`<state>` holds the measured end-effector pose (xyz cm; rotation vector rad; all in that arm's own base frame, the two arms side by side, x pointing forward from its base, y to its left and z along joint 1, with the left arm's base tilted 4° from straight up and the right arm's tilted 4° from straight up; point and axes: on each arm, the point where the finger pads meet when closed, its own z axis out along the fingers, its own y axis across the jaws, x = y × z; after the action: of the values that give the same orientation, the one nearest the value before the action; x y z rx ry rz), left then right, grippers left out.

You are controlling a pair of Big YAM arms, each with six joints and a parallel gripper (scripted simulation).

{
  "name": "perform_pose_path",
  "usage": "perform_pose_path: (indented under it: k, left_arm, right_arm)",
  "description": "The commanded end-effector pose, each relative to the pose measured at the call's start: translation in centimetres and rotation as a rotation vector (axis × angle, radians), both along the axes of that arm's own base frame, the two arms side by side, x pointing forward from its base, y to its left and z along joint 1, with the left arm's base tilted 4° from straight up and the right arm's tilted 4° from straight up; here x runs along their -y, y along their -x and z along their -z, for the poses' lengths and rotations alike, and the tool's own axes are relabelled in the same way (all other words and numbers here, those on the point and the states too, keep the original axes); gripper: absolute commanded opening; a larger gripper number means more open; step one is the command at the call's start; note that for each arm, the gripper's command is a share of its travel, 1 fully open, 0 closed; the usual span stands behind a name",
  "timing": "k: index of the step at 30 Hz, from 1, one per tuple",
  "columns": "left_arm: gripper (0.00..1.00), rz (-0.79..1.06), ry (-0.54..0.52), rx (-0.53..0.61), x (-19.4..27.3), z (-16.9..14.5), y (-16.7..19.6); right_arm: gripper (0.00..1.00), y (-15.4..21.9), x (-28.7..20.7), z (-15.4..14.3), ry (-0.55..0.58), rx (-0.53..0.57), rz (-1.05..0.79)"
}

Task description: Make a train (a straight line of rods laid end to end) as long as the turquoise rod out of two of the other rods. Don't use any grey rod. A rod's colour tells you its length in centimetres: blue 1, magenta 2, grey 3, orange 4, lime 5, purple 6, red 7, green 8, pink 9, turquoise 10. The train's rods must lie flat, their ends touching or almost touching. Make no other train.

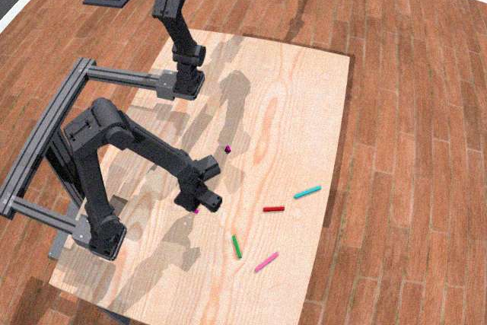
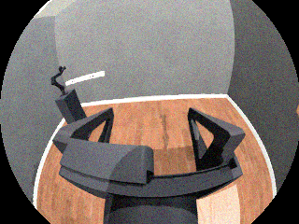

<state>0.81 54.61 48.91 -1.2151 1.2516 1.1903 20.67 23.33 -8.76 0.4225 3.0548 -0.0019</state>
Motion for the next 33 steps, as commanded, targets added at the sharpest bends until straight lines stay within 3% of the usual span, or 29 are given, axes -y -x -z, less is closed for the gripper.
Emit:
perform_pose_path:
  k: [1, 33]
  left_arm:
    - [1.00, -0.009, -0.041, 0.013, 0.41, -1.55, 0.32]
    - [1.00, -0.009, -0.041, 0.013, 0.41, -1.55, 0.32]
  right_arm:
    - [0.23, -0.62, 0.24, 0.23, -0.004, 0.011, 0.006]
    - [0.23, -0.33, -0.13, 0.09, -0.009, 0.015, 0.011]
